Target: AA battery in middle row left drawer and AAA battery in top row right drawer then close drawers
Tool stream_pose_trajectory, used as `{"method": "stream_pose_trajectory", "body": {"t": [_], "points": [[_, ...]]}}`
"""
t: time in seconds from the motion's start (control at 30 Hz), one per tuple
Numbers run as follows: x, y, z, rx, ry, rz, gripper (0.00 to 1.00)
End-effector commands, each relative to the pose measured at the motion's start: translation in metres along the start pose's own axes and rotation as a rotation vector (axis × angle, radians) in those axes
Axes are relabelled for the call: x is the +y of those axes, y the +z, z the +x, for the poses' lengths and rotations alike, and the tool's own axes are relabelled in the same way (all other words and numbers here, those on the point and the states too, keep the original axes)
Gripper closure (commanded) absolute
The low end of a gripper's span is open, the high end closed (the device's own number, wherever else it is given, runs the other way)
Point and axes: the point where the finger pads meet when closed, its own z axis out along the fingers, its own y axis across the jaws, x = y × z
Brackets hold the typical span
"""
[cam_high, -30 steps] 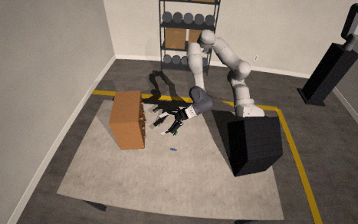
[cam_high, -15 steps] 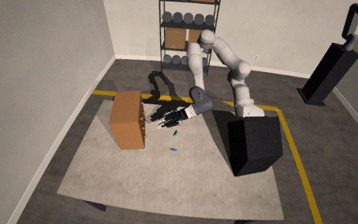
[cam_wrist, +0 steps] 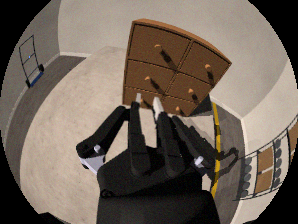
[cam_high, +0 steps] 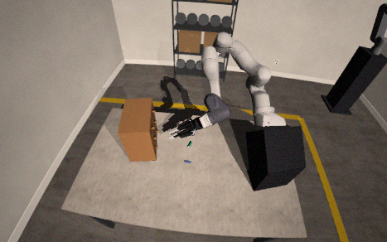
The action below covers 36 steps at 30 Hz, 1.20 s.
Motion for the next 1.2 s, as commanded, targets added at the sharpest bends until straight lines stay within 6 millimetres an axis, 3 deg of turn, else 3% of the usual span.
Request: {"method": "stream_pose_trajectory", "body": {"t": [0.0,0.7,1.17], "points": [[0.0,0.005,0.0,0.0,0.004,0.001,0.8],[0.0,0.059,0.013,0.0,0.004,0.001,0.8],[0.0,0.064,0.014,0.0,0.004,0.001,0.8]]}}
